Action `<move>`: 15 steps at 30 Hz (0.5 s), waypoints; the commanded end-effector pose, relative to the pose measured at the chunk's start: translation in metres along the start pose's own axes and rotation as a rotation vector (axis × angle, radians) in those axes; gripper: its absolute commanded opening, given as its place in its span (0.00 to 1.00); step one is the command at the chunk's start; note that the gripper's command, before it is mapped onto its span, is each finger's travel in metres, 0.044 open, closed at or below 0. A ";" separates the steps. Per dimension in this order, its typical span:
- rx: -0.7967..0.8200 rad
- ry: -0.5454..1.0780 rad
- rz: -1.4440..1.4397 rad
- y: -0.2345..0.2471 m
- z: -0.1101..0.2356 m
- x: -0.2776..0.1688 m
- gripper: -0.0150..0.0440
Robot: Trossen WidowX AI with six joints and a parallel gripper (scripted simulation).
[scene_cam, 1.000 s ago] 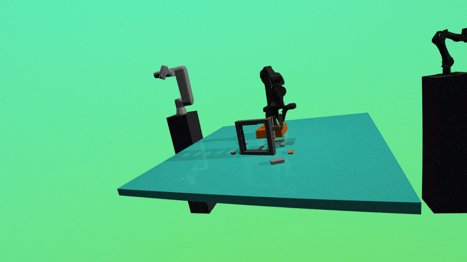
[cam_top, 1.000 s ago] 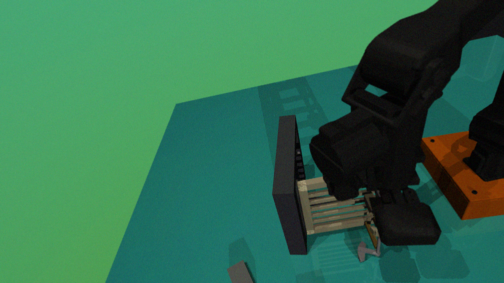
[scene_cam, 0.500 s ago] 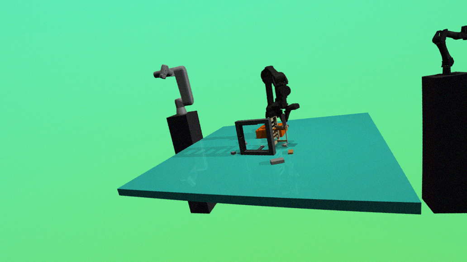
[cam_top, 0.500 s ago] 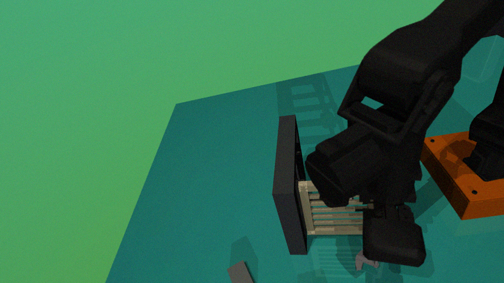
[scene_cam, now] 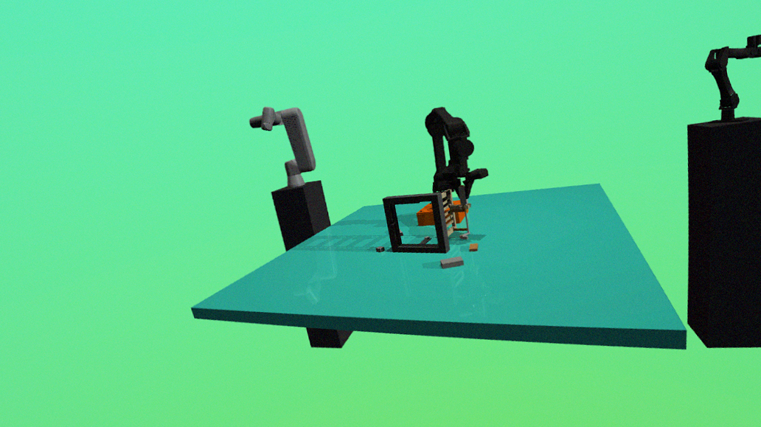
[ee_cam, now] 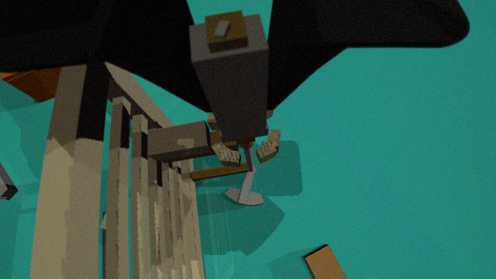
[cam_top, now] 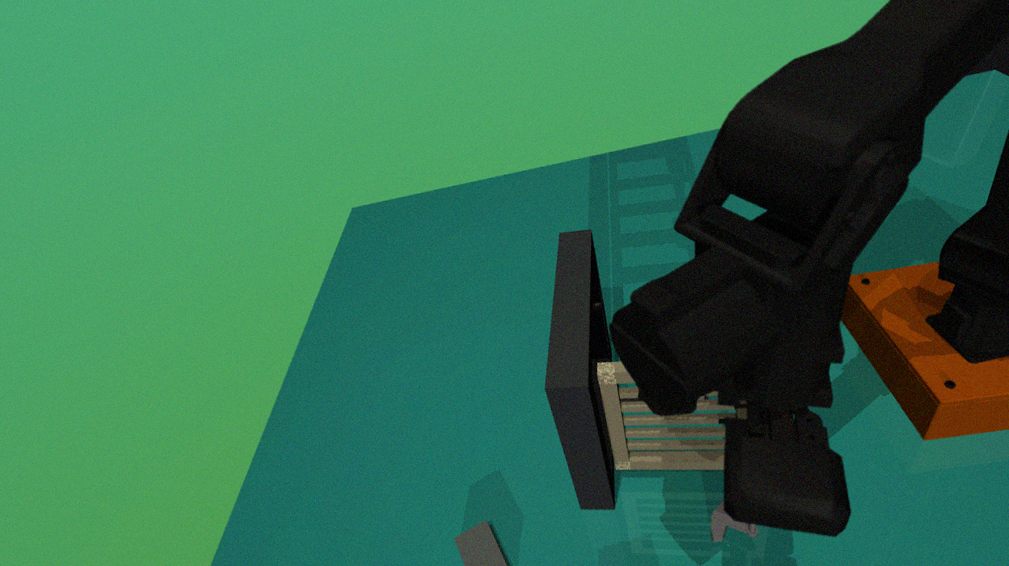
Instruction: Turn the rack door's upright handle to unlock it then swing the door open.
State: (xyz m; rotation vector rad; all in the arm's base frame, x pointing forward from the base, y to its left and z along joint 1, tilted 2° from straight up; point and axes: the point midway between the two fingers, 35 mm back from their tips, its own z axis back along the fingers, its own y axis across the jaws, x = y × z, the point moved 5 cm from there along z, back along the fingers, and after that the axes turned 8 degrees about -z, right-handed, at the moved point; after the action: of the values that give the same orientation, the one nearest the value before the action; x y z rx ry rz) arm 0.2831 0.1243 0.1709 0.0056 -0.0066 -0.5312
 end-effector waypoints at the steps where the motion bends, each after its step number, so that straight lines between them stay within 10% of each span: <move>1: -0.003 0.003 -0.016 -0.001 0.000 0.000 0.50; 6: -0.003 0.003 -0.016 -0.001 0.000 0.000 0.73; 15: -0.003 0.003 -0.016 0.000 0.008 0.001 0.74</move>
State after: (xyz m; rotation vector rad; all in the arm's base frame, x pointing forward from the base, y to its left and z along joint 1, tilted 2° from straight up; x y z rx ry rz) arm 0.2827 0.1237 0.1743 0.0047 0.0012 -0.5426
